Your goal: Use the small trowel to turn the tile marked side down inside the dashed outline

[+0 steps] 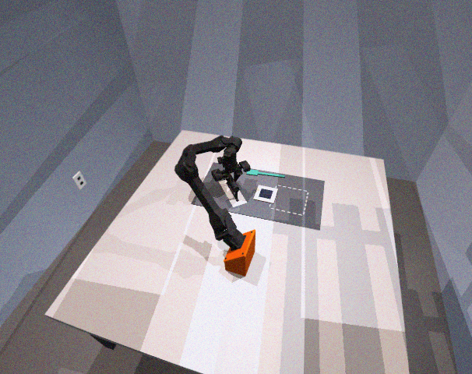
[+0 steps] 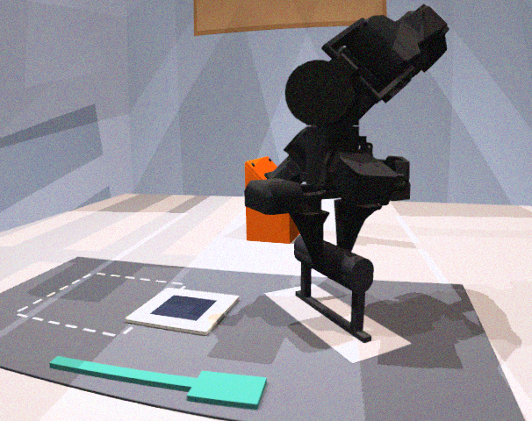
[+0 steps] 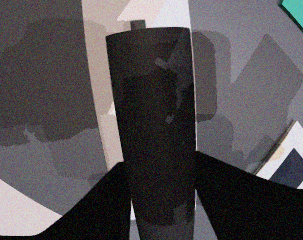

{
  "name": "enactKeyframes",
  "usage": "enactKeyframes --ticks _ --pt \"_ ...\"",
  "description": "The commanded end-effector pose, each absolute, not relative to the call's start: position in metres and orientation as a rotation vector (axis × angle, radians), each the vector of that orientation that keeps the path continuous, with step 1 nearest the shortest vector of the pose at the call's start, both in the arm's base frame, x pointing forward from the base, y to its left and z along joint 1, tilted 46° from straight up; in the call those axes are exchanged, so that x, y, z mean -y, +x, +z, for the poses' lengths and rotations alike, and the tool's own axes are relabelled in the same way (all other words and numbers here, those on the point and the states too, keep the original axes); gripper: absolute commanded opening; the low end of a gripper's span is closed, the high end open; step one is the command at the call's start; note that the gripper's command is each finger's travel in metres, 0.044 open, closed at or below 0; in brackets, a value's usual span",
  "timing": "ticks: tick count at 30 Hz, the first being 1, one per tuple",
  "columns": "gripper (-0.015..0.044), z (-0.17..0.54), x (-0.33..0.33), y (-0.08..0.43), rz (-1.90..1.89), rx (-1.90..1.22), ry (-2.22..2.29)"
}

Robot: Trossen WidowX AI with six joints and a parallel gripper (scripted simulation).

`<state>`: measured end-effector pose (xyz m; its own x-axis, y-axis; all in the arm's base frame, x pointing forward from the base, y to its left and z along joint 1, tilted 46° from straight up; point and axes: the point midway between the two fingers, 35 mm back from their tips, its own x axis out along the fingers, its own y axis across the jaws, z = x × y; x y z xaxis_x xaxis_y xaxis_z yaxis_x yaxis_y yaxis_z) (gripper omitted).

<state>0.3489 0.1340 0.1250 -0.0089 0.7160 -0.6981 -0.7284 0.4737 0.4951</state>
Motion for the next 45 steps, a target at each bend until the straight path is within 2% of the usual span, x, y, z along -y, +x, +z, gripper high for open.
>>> enactKeyframes --ticks 1,13,24,29,30,45 --pt "0.0130 0.1242 -0.1352 0.3483 1.209 -1.023 -0.111" --pt "0.0130 0.1242 -0.1352 0.3483 1.378 -0.805 -0.382" --pt "0.0130 0.1242 -0.1352 0.3483 1.387 -0.792 -0.396" --pt "0.0261 0.1242 -0.1352 0.3483 1.387 -0.792 -0.396" --pt "0.0270 0.1242 -0.1352 0.3483 1.387 -0.792 -0.396" --pt "0.0270 0.1242 -0.1352 0.3483 1.387 -0.792 -0.396"
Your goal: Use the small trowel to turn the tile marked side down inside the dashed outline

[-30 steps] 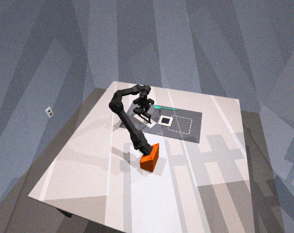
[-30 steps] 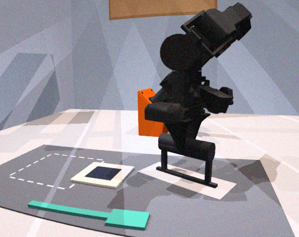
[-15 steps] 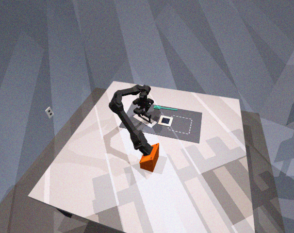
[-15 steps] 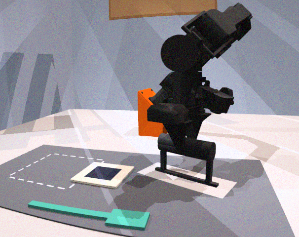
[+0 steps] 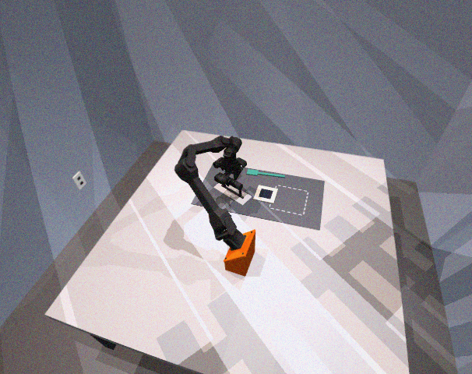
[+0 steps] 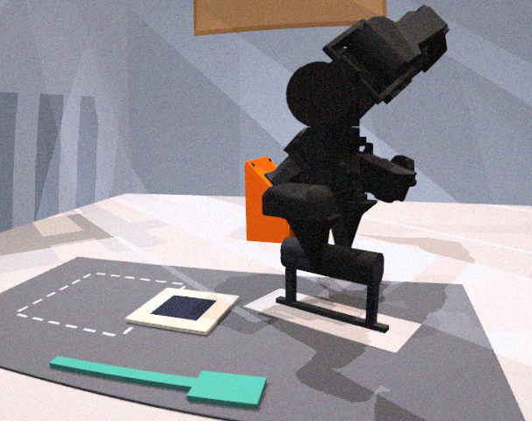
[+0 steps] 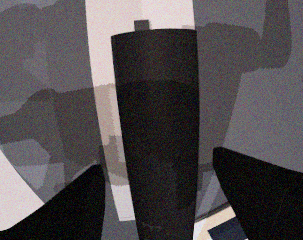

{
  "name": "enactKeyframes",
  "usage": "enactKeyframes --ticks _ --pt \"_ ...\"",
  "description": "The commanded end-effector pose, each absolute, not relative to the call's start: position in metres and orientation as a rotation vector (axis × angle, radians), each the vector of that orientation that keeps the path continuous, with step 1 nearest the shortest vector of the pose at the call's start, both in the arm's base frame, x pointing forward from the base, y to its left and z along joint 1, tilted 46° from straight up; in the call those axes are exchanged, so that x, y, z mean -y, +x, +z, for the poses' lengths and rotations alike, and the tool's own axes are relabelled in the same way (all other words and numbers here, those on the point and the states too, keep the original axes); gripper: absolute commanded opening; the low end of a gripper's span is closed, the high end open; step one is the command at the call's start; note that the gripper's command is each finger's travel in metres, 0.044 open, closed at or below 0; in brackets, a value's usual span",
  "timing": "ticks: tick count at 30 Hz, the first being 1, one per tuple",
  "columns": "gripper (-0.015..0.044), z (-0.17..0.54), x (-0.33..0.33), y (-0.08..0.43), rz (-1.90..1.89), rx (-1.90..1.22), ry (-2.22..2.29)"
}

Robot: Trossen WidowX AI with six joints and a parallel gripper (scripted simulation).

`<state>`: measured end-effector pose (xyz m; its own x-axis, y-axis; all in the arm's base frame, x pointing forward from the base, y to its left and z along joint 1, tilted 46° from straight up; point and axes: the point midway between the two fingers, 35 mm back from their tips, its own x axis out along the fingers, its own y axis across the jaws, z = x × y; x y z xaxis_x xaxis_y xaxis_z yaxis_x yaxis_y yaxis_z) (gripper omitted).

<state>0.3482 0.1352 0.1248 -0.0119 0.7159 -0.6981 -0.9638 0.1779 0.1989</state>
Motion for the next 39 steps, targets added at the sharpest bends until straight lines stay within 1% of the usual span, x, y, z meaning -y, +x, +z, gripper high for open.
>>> enactKeyframes --ticks 1,4,8,14,15,22,31,39 --pt "0.0270 0.124 -0.135 0.348 1.387 -0.792 -0.396" --pt "0.0270 0.126 -0.133 0.349 1.387 -0.793 -0.397" --pt "0.0270 0.153 -0.105 0.349 1.386 -0.795 -0.398" --pt "0.0270 0.155 -0.103 0.349 1.386 -0.795 -0.398" --pt "0.0296 0.153 -0.103 0.350 1.378 -0.795 -0.393" --pt "0.0300 0.160 -0.095 0.349 1.368 -0.801 -0.408" --pt "0.0300 0.141 -0.109 0.334 1.193 -0.839 -0.585" --pt "0.0300 0.130 -0.117 0.323 0.988 -0.801 -0.680"
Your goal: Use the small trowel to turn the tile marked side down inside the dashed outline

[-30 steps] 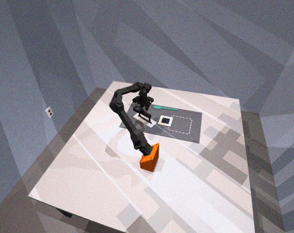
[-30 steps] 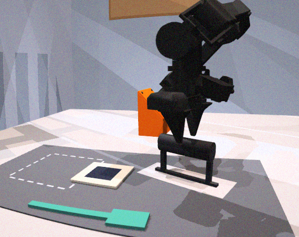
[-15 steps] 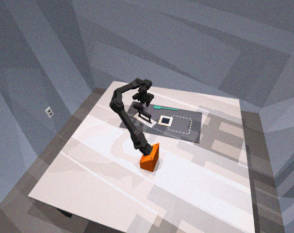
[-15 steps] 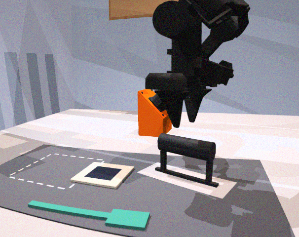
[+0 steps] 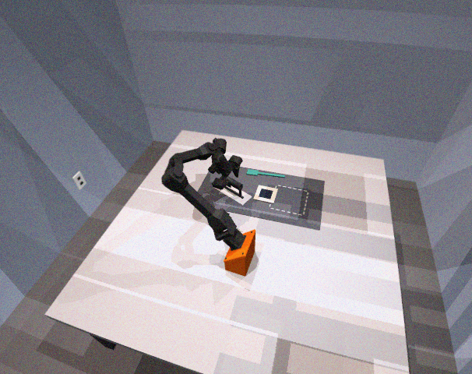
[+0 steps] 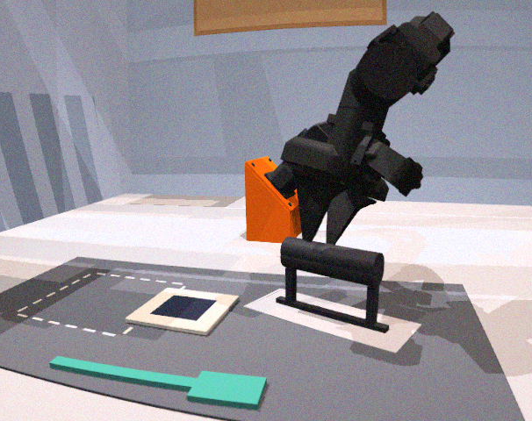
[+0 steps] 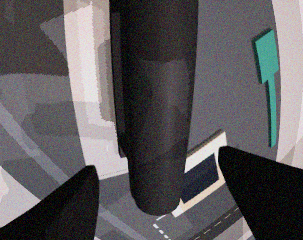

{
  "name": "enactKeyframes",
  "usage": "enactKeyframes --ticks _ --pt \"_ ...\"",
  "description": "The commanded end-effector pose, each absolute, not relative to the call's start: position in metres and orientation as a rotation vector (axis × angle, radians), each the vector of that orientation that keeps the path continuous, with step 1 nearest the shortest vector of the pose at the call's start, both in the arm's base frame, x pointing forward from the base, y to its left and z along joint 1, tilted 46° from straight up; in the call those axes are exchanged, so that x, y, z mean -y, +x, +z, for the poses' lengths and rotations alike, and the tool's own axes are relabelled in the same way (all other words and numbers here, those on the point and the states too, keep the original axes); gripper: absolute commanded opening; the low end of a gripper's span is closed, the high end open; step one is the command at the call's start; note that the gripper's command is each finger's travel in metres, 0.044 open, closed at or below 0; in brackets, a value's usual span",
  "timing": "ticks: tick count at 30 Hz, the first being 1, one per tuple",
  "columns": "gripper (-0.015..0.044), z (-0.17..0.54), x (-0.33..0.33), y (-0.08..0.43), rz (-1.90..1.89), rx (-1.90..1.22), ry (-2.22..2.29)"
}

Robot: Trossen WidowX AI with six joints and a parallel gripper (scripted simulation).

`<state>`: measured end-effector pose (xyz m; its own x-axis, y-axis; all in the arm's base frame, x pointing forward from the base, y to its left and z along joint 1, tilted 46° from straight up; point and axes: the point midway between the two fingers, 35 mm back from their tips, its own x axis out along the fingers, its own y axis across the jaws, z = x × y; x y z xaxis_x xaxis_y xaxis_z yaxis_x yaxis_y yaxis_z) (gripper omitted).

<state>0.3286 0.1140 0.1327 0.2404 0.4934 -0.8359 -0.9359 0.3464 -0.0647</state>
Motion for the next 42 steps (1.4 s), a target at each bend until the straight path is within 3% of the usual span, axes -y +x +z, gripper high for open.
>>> enactKeyframes --ticks 1,17,42 --pt "0.0300 0.129 -0.117 0.322 0.961 -0.792 -0.687" --pt "0.0300 0.130 -0.122 0.298 0.558 -0.547 -0.622" --pt "0.0300 0.115 -0.130 0.318 0.555 -0.546 -0.622"
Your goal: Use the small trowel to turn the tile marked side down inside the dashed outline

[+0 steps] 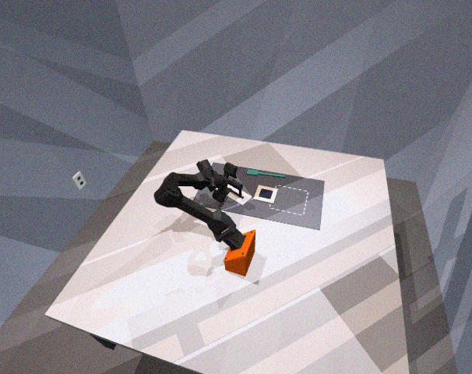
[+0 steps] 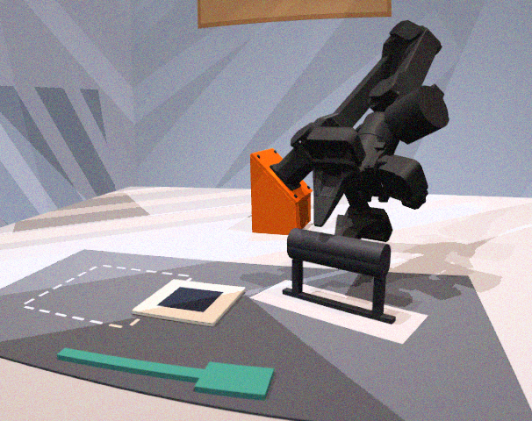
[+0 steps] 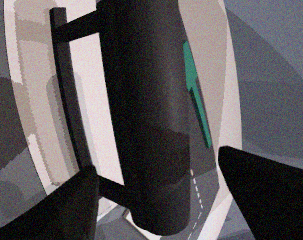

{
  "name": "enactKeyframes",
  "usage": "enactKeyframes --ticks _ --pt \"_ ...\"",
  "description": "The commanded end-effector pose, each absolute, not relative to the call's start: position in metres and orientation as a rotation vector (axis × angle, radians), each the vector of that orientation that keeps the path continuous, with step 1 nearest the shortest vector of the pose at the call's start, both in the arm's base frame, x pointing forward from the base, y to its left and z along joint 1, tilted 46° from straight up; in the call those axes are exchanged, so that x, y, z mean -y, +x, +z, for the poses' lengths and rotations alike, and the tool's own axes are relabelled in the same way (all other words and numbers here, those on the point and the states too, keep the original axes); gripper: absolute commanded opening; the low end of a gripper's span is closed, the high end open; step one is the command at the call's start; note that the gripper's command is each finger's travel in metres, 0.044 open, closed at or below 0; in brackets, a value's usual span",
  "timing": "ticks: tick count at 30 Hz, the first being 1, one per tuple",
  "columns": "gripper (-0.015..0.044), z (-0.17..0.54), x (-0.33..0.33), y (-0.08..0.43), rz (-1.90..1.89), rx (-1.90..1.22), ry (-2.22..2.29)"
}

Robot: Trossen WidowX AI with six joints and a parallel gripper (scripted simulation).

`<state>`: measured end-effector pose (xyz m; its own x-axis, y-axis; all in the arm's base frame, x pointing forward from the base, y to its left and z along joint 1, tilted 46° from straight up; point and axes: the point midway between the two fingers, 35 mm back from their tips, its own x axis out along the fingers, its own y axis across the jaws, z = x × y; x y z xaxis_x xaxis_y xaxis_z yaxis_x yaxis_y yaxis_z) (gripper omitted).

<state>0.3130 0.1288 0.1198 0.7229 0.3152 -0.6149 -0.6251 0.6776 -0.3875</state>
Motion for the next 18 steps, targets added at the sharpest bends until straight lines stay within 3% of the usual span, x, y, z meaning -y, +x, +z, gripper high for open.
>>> enactKeyframes --ticks 1,18 --pt "0.0300 0.114 -0.131 0.319 0.555 -0.546 -0.622" --pt "0.0300 0.096 -0.139 0.337 0.556 -0.549 -0.623"
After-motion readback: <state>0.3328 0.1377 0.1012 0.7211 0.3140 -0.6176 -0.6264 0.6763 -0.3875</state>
